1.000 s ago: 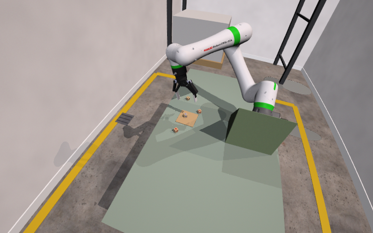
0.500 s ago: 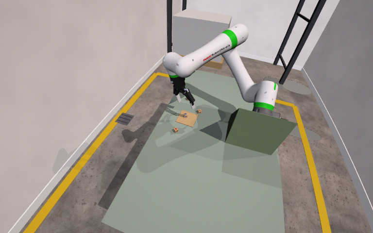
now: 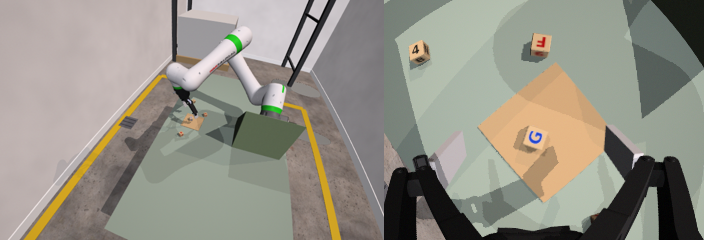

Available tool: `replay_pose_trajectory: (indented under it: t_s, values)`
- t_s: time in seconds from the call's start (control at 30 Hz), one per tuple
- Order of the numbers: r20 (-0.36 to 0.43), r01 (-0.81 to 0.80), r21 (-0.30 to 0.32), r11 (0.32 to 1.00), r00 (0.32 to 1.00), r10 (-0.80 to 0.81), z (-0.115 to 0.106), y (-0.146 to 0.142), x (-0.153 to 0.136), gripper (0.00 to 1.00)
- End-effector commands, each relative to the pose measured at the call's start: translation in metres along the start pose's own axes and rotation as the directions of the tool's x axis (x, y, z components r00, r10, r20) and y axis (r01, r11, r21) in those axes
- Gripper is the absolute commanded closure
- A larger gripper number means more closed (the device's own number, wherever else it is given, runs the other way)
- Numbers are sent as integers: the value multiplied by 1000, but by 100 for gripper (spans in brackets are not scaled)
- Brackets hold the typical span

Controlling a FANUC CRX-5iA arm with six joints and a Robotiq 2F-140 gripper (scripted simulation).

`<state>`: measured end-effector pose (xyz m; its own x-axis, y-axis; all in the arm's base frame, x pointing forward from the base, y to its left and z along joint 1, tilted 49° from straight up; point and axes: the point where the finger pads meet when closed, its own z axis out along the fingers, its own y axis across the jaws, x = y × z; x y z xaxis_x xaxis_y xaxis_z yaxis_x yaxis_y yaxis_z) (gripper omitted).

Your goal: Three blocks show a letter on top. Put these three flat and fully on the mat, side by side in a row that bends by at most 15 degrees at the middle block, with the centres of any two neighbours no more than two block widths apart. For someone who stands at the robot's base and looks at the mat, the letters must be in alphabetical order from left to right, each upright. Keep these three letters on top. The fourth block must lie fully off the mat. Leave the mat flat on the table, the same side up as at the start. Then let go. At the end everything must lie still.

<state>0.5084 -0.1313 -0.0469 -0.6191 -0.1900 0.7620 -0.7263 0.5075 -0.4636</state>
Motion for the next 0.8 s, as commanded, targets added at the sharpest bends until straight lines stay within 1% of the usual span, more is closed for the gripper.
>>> replay_pose_trajectory:
  t_s: [0.0,0.77]
  values:
    - [-13,-58,25,998,998,58,5,2,-4,0]
    - [-15,-72,31,997,997,73,6,3,-6,0]
